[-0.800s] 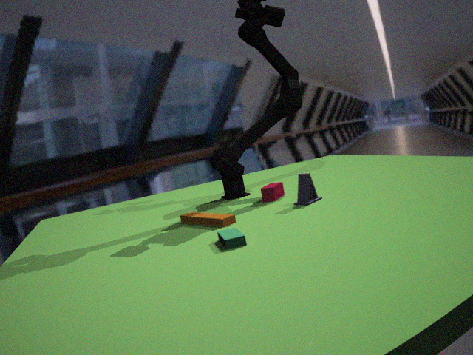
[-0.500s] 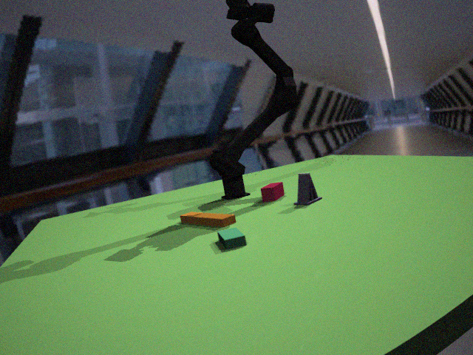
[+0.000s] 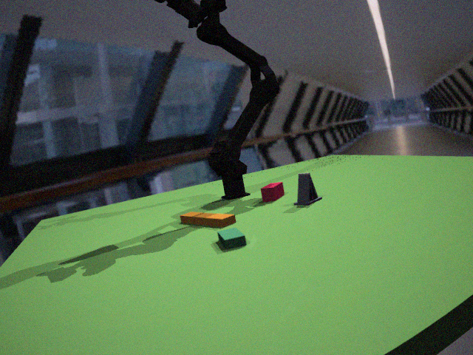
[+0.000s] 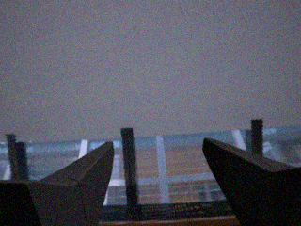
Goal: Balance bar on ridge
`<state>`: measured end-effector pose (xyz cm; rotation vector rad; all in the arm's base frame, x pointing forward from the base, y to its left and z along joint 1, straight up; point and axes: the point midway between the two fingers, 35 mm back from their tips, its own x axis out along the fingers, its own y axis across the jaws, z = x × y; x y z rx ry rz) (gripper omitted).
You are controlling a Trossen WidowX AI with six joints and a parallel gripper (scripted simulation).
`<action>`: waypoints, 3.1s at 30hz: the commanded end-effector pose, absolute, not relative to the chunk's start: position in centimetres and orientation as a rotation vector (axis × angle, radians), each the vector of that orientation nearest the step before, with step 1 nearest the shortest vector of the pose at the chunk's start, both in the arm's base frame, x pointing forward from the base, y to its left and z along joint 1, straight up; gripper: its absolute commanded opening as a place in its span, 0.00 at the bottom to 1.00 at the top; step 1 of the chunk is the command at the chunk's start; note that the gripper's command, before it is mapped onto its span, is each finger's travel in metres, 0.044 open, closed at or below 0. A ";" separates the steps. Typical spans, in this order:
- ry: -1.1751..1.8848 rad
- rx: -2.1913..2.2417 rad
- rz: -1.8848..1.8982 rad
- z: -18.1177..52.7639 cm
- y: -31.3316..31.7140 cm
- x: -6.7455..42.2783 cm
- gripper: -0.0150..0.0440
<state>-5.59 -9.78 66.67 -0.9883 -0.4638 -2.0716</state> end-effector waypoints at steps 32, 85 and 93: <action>0.766 -0.564 -0.883 36.2 -31.8 21.2 0.79; 1.528 -0.313 0.284 7.2 -14.7 26.3 0.79; 1.528 -0.313 0.284 6.0 -14.7 26.4 0.79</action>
